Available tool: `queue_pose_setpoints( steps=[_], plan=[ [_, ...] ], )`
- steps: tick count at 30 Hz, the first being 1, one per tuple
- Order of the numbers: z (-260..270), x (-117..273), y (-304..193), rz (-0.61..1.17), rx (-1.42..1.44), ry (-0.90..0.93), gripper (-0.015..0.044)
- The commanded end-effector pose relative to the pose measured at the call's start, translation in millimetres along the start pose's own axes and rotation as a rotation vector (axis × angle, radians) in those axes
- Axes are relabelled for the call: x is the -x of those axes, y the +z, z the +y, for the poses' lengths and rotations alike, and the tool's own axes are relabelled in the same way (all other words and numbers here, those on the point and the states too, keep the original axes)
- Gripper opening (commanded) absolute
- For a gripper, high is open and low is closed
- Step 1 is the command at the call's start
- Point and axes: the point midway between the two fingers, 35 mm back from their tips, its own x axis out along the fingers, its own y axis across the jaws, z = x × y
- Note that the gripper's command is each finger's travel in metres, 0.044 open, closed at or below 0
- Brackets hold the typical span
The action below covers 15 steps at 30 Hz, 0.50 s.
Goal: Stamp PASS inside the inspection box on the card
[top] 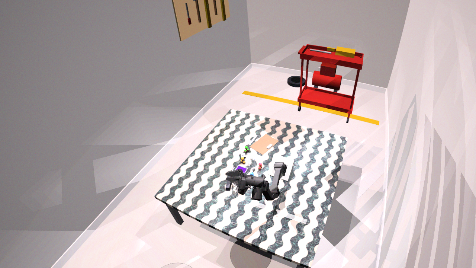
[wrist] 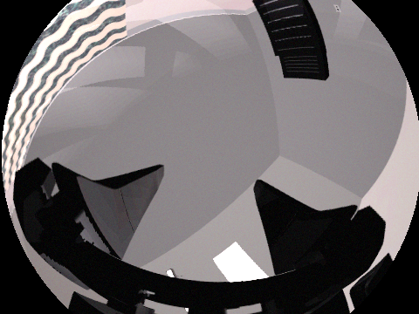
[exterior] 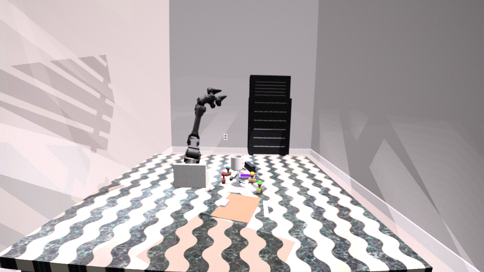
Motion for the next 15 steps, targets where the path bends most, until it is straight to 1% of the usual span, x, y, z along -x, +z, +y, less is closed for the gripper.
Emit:
queue_pose_setpoints(
  steps=[1,4,7,10,13,15],
  plan=[
    [0,0,-1,0.001,-0.004,0.001,0.0374],
    [7,-5,-22,0.018,-0.062,0.017,0.0295],
    [25,-14,-64,0.053,-0.184,0.056,0.0216],
    [51,-25,-107,0.091,-0.317,0.107,0.0214],
    [79,-36,-127,0.081,-0.442,0.147,0.0214],
    [101,-44,-148,0.105,-0.525,0.186,0.0214]
  ],
)
